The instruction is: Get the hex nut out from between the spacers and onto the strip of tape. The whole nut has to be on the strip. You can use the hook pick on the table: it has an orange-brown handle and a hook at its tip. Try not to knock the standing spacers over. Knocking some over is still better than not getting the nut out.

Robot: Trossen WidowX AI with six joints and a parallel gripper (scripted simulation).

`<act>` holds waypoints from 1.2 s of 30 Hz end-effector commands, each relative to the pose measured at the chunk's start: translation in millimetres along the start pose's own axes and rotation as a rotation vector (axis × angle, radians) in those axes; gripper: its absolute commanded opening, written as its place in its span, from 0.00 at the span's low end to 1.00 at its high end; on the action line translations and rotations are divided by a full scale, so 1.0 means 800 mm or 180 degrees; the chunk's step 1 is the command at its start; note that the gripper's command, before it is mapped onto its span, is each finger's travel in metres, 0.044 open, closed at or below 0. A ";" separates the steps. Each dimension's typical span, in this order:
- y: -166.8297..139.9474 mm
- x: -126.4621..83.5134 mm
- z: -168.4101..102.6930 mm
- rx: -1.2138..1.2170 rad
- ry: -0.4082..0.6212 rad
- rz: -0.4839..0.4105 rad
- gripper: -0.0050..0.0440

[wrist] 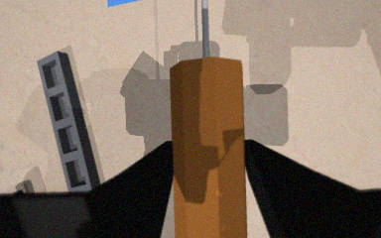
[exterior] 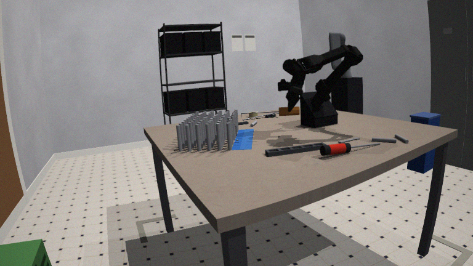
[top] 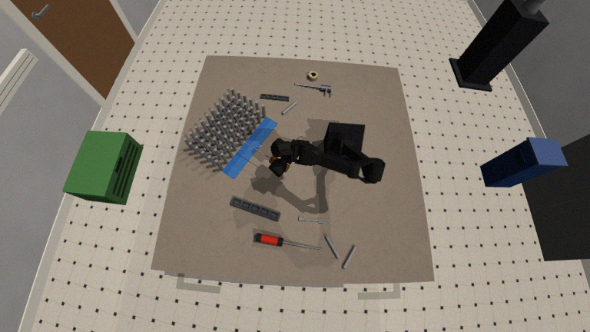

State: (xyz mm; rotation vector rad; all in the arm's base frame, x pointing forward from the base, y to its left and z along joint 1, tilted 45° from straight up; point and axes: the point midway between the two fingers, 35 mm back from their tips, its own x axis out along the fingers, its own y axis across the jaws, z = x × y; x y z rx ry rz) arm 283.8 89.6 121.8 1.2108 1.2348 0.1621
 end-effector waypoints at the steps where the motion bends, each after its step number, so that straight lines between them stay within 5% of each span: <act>1: 0.019 -0.034 0.013 -0.0082 -0.0060 0.0078 0.00; 10: 0.026 -0.073 0.019 -0.0070 -0.0066 0.0122 0.00; 14: 0.017 -0.050 0.011 -0.0008 -0.0022 0.0026 0.00; 36: 0.042 -0.023 -0.047 -0.0086 0.0121 -0.0517 0.00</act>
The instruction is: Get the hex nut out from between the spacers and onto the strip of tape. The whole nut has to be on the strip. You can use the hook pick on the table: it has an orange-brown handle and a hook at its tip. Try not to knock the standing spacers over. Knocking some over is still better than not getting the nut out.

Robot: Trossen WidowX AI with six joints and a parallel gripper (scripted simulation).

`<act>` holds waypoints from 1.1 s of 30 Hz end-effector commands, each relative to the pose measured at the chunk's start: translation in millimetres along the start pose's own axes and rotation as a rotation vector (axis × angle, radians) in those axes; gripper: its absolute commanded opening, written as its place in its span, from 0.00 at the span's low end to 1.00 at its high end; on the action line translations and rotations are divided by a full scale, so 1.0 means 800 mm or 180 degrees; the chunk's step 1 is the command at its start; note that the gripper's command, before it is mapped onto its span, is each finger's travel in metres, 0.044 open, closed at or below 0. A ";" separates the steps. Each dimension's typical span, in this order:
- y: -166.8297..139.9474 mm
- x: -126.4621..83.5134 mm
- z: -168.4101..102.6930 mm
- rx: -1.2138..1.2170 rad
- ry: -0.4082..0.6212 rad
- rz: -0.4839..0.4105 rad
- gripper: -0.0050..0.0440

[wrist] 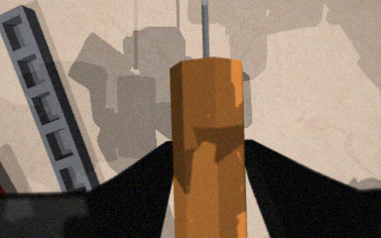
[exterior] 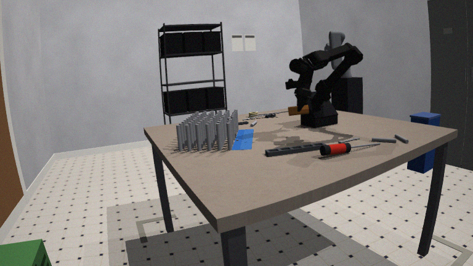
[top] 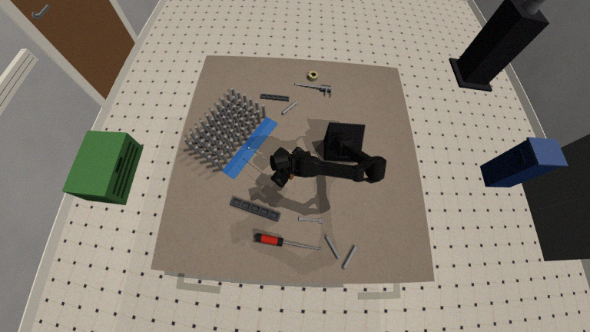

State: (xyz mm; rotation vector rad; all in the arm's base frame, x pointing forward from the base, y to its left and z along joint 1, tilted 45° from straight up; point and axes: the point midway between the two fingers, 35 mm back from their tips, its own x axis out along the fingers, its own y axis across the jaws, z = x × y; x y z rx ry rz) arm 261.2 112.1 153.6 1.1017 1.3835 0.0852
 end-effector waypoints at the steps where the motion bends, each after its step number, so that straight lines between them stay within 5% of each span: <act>1: 0.014 -0.007 -0.004 -0.0052 -0.0089 -0.0015 0.00; 33: 0.051 0.018 -0.111 0.0261 -0.0179 -0.0702 0.00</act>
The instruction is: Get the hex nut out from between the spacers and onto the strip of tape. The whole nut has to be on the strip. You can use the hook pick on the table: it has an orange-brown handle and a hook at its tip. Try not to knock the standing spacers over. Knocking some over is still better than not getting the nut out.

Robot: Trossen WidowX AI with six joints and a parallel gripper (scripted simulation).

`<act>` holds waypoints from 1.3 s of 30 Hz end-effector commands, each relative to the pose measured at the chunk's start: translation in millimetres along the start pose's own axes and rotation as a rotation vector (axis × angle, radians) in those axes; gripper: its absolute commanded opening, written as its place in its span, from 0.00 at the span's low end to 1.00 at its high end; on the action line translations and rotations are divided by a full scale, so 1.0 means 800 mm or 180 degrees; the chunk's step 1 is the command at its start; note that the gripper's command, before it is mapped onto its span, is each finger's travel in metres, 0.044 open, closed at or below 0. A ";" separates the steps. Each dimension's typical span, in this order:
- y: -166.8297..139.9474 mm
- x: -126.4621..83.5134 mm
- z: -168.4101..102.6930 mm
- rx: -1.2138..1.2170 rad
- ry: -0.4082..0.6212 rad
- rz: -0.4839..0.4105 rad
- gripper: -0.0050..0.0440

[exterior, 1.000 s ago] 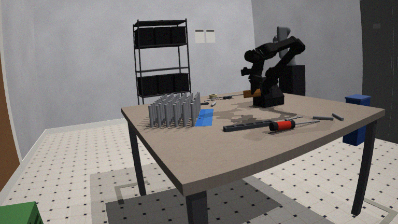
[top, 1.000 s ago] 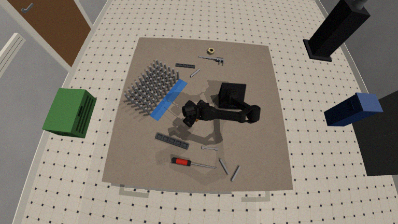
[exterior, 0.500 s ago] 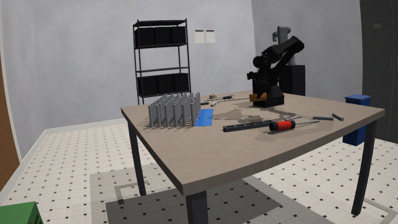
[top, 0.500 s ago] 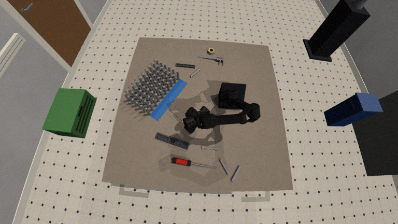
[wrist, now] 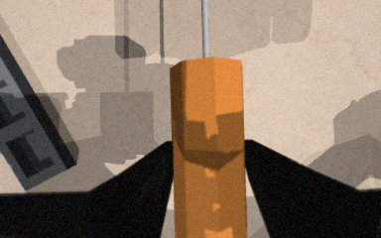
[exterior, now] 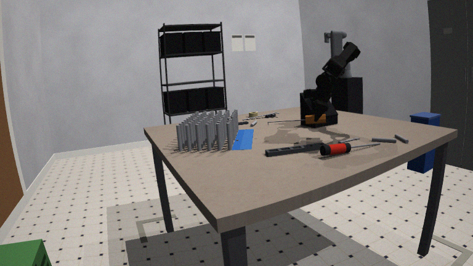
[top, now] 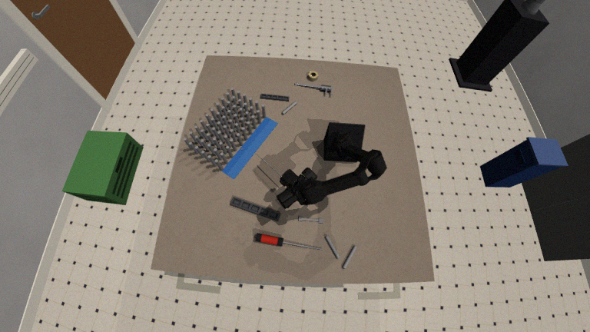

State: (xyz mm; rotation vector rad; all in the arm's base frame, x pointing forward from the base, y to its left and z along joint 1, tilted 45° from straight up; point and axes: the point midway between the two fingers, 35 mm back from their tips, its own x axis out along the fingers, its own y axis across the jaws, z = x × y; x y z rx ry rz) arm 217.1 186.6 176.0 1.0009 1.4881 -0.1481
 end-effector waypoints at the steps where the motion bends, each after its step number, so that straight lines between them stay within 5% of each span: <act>1: 0.011 -0.009 -0.014 0.0028 -0.0103 0.0004 0.00; 39: 0.010 -0.042 -0.152 0.0230 -0.0524 -0.0079 0.00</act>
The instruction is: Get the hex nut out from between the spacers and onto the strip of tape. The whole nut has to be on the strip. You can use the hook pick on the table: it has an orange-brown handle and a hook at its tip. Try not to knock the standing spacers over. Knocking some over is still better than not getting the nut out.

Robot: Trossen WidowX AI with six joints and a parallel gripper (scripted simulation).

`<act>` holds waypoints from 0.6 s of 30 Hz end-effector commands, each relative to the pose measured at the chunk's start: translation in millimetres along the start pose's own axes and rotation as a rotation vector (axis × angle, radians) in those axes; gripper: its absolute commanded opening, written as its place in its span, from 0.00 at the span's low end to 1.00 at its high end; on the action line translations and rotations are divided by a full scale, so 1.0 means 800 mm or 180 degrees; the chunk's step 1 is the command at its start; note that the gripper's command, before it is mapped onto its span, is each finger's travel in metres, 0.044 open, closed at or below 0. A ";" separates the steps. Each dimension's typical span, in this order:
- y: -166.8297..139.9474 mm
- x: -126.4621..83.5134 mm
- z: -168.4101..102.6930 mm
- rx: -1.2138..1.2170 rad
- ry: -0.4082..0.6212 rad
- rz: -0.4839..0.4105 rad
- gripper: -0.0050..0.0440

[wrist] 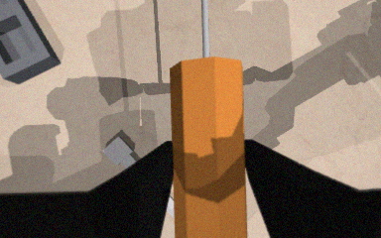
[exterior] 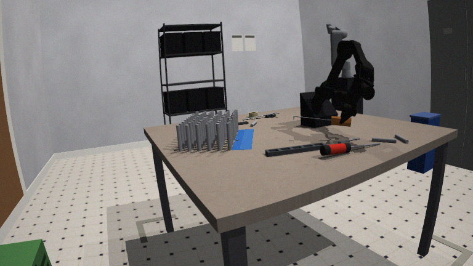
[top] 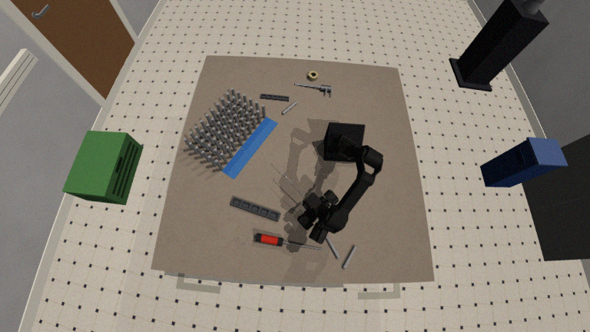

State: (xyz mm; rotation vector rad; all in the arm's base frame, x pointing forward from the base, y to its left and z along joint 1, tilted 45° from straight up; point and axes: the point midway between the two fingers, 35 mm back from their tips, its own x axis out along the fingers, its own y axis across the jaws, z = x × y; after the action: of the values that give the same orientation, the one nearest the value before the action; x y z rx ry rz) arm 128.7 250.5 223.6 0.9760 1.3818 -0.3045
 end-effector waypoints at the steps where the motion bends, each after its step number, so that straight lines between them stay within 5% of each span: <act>1: 0.004 -0.016 -0.008 0.0050 -0.0052 0.0110 0.00; 18: -0.014 -0.056 -0.060 0.0157 -0.0138 0.0339 0.00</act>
State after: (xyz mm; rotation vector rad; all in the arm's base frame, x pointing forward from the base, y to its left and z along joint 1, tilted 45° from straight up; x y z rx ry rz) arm 82.8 263.2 251.3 1.0347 1.3024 -0.2984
